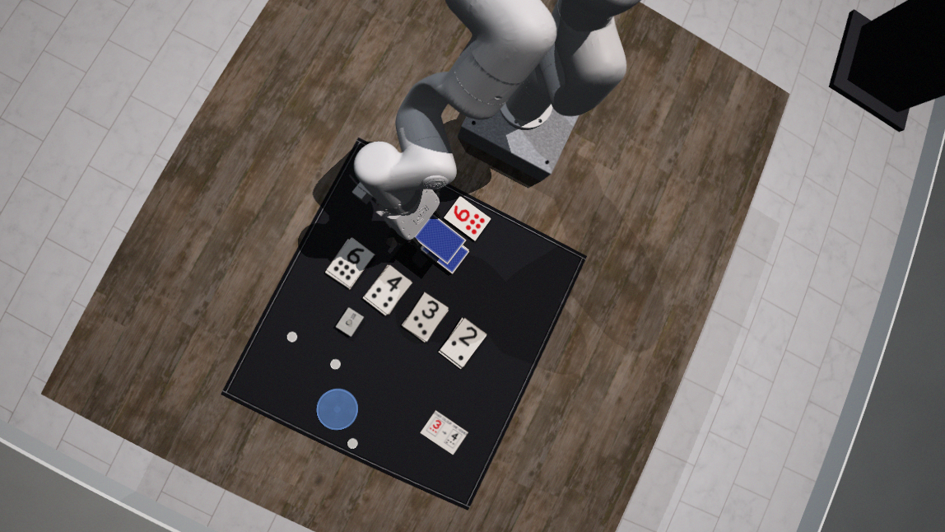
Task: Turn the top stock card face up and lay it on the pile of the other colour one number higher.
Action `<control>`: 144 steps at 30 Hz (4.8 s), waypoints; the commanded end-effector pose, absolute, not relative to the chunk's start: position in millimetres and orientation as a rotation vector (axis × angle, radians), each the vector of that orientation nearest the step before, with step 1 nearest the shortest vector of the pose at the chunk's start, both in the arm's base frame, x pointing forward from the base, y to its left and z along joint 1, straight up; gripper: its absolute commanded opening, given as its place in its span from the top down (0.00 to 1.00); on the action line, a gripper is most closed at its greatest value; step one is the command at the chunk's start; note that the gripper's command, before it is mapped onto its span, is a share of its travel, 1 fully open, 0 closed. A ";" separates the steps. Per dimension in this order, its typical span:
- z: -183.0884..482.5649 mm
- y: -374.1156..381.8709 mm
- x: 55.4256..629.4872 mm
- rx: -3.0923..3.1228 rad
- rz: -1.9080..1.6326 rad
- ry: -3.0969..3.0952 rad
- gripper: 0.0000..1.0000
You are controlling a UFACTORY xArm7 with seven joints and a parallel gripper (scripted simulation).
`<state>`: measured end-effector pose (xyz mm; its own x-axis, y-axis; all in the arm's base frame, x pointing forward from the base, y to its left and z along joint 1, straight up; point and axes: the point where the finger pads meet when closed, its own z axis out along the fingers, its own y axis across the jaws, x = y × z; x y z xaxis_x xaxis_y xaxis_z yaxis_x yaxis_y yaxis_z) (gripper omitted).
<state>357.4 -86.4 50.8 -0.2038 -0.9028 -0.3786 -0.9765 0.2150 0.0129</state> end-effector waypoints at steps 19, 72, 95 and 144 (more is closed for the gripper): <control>52.1 -6.8 373.7 -1.767 0.357 2.203 0.26; 47.4 66.1 387.3 -1.767 0.357 2.203 0.26; 47.4 66.5 387.2 -1.789 0.329 2.229 0.26; 46.4 80.5 390.2 -2.187 -0.566 2.718 0.26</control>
